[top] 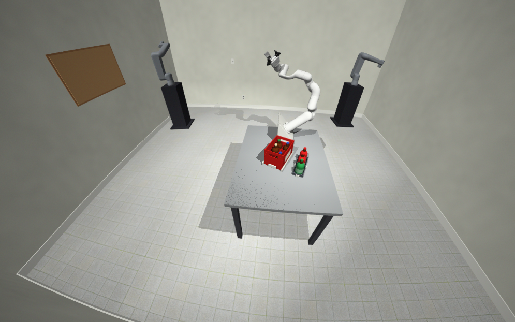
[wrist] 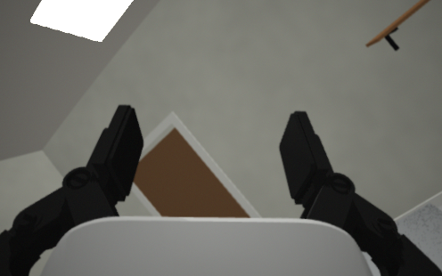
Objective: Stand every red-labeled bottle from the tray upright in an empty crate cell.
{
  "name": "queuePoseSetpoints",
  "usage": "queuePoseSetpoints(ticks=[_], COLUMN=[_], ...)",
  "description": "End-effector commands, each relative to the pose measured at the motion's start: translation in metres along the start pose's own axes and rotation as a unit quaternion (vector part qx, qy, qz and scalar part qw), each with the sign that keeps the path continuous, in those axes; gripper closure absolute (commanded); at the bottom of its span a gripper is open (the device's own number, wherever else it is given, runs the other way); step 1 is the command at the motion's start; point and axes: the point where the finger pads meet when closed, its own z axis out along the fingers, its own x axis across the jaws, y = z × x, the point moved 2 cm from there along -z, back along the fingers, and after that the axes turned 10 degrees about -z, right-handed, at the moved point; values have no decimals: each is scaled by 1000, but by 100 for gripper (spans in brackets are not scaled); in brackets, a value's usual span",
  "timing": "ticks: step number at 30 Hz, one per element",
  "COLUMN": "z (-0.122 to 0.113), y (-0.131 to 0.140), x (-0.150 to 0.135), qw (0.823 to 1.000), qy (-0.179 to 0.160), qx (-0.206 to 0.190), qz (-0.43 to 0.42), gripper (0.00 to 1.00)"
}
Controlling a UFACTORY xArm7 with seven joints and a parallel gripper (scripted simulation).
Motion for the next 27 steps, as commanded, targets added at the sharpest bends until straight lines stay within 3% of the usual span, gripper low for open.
queuePoseSetpoints(ticks=[1, 11, 12, 24, 25, 27], z=[34, 34, 60, 60, 82, 82], y=[36, 36, 74, 74, 115, 115], x=[33, 33, 66, 66, 98, 98], qw=[998, 998, 992, 992, 982, 982], qy=[33, 33, 65, 65, 95, 95], qx=[-51, -51, -104, -104, -159, -159], qz=[-6, -6, -16, -16, -28, -28], gripper=[0, 0, 0, 0, 0, 0])
